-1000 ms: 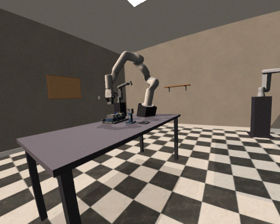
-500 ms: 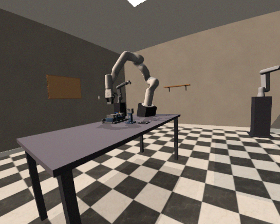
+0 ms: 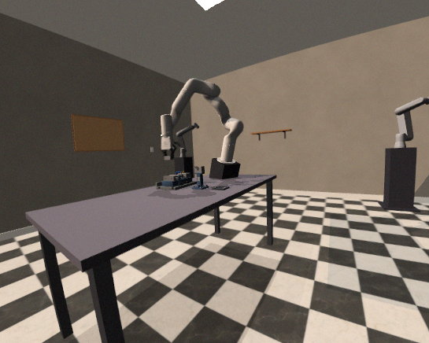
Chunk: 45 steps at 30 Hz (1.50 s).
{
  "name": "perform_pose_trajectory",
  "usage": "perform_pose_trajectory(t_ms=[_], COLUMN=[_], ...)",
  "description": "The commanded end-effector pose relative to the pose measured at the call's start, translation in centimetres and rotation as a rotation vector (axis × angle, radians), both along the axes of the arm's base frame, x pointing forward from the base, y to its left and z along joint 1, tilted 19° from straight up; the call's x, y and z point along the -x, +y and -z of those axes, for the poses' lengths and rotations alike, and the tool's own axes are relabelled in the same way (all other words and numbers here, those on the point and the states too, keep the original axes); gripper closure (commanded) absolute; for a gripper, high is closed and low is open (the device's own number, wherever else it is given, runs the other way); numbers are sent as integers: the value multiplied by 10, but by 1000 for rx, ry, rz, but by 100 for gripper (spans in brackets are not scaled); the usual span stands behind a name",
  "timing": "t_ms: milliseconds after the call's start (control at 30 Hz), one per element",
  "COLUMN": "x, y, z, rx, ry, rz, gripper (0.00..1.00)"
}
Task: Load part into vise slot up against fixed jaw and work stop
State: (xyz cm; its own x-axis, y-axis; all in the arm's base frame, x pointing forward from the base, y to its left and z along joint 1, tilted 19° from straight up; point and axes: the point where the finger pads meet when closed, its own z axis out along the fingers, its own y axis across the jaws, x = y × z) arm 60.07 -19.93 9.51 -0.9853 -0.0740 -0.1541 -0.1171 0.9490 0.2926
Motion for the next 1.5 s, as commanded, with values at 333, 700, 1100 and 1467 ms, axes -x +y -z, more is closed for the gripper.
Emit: perform_pose_trajectory(t_ms=[333, 700, 1100, 1467], x=[-2, -4, -7, -10], y=[2, 6, 12, 18], z=[8, 21, 39, 59], rx=[1, 1, 1, 1], ry=[-2, -2, -2, -2], rz=[0, 0, 0, 0], gripper=[100, 100, 100, 100])
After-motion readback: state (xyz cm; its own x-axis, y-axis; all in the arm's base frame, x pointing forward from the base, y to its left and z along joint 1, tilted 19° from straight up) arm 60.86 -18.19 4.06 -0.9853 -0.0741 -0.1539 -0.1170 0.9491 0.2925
